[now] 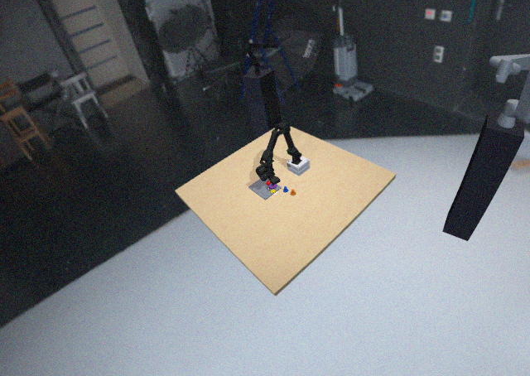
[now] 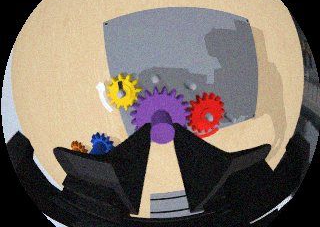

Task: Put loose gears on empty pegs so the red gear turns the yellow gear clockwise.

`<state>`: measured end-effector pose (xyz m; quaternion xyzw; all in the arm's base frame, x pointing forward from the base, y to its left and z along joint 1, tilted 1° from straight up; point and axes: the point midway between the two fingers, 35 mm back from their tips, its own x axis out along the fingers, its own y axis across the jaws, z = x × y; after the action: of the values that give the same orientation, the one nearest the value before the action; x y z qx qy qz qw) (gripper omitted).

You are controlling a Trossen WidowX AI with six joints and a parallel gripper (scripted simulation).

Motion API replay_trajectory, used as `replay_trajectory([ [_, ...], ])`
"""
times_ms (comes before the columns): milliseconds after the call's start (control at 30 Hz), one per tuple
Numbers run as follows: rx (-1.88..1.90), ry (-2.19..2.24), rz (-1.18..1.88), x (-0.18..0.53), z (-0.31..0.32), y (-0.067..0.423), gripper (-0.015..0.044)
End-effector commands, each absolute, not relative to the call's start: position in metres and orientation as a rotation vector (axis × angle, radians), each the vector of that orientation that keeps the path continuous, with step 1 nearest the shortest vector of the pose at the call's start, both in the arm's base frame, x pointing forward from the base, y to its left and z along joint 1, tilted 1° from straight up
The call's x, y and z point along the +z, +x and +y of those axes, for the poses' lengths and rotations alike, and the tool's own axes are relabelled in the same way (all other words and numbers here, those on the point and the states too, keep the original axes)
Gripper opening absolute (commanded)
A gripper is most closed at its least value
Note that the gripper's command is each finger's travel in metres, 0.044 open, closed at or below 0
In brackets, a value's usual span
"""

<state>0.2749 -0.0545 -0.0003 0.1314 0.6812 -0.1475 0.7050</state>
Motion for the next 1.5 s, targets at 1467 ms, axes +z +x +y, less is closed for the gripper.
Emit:
replay_trajectory([
  [1467, -0.322, 0.286, 1.52, -0.0032, -0.0538, 0.2727, 0.0],
])
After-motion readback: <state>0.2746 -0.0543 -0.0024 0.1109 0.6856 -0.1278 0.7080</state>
